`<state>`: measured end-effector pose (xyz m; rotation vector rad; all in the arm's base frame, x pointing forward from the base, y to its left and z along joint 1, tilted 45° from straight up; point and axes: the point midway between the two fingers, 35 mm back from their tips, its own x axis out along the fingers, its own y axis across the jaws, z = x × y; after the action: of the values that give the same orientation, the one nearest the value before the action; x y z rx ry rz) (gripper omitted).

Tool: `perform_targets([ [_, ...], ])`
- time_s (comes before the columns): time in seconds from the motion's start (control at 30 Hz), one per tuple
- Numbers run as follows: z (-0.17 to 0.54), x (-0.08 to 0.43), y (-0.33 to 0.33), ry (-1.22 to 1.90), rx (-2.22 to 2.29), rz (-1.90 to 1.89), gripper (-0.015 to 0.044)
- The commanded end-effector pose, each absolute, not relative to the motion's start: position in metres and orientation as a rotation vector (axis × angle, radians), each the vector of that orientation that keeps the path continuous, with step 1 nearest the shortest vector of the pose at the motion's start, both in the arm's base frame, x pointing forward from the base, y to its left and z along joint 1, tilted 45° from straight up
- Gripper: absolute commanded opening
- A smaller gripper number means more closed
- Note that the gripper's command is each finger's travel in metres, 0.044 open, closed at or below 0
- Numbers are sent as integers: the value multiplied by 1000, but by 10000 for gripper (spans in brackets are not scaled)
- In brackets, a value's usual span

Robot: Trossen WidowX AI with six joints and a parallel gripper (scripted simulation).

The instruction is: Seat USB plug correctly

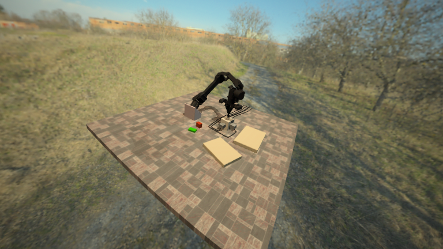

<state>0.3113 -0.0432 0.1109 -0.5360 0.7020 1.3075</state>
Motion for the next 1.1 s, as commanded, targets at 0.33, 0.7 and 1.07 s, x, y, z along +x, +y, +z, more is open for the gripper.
perform_targets([
  [0.33,109,311,-43,718,-535,1302,0],
  [0.7,107,311,-43,723,-534,1299,0],
  [1.07,106,311,-42,723,-534,1299,0],
])
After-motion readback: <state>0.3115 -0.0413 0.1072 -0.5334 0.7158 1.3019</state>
